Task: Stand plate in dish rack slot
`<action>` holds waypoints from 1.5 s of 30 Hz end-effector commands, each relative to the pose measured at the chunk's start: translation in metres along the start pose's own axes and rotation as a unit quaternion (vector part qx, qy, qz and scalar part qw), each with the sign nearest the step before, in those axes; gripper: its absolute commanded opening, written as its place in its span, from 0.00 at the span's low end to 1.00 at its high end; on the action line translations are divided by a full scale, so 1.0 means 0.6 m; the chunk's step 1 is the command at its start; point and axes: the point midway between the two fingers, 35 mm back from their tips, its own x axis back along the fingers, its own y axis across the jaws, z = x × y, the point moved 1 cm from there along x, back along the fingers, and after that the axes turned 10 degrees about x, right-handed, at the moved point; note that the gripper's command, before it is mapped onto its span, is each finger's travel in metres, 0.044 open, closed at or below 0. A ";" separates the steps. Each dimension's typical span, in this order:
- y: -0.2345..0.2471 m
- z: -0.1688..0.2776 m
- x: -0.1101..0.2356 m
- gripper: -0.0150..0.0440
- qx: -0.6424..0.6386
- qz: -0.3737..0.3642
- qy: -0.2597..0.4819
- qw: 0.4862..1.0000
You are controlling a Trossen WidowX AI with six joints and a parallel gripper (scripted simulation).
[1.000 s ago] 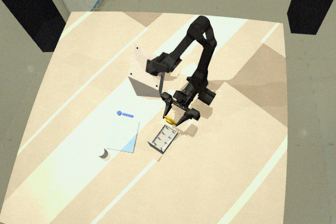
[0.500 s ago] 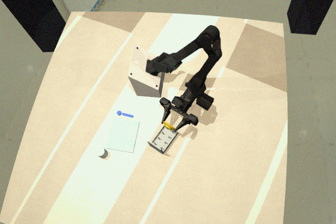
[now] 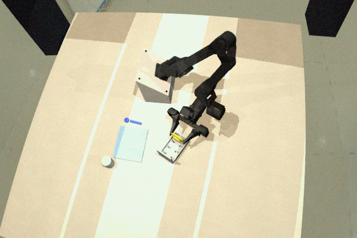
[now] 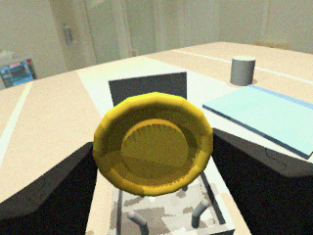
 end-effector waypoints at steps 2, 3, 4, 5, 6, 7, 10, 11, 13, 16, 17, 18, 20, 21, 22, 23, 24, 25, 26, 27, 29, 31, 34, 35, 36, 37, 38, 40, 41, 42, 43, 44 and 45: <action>-0.005 0.007 -0.004 0.25 0.003 0.002 0.000 1.000; -0.004 0.015 -0.005 0.25 0.002 0.001 0.000 1.000; -0.003 0.024 -0.006 0.25 0.001 0.001 0.000 1.000; -0.002 0.029 -0.006 0.25 0.000 0.000 0.000 1.000; -0.002 0.030 -0.006 0.25 0.000 0.000 0.000 1.000; -0.002 0.030 -0.006 0.25 0.000 0.000 0.000 1.000; -0.008 0.026 -0.006 0.25 0.008 0.003 0.004 1.000; -0.008 0.026 -0.006 0.25 0.008 0.003 0.004 1.000; -0.008 0.026 -0.006 0.25 0.008 0.003 0.004 1.000; -0.008 0.026 -0.006 0.25 0.008 0.003 0.004 1.000; -0.008 0.026 -0.006 0.25 0.008 0.003 0.004 1.000; -0.008 0.026 -0.006 0.25 0.008 0.003 0.004 1.000; -0.007 0.026 -0.006 0.30 0.007 0.003 0.004 1.000; -0.007 0.026 -0.006 0.34 0.005 0.002 0.004 1.000; -0.007 0.026 -0.006 0.39 0.005 0.002 0.004 1.000; -0.007 0.026 -0.006 0.43 0.005 0.002 0.004 1.000; -0.007 0.026 -0.006 0.48 0.005 0.002 0.004 1.000; -0.007 0.026 -0.006 0.52 0.005 0.002 0.004 1.000; -0.007 0.026 -0.006 0.57 0.005 0.002 0.004 1.000; -0.007 0.026 -0.006 0.61 0.005 0.002 0.004 1.000; -0.007 0.026 -0.006 0.70 0.005 0.002 0.004 1.000; -0.007 0.026 -0.006 0.79 0.005 0.002 0.004 1.000; -0.007 0.026 -0.006 0.92 0.005 0.002 0.004 1.000; -0.007 0.026 -0.006 0.93 0.005 0.002 0.004 1.000; -0.007 0.026 -0.006 0.93 0.005 0.002 0.004 1.000; -0.007 0.026 -0.006 0.93 0.005 0.002 0.004 1.000; -0.007 0.026 -0.006 0.93 0.005 0.002 0.004 1.000; -0.006 0.024 -0.006 0.93 0.005 0.003 0.004 1.000; -0.005 0.018 -0.006 0.93 0.005 0.004 0.005 1.000; -0.004 0.007 -0.006 0.93 0.005 0.005 0.005 1.000; -0.003 -0.006 -0.007 0.93 0.005 0.006 0.006 1.000; -0.002 -0.019 -0.007 0.93 0.005 0.008 0.007 1.000; -0.002 -0.031 -0.007 0.93 0.005 0.009 0.008 1.000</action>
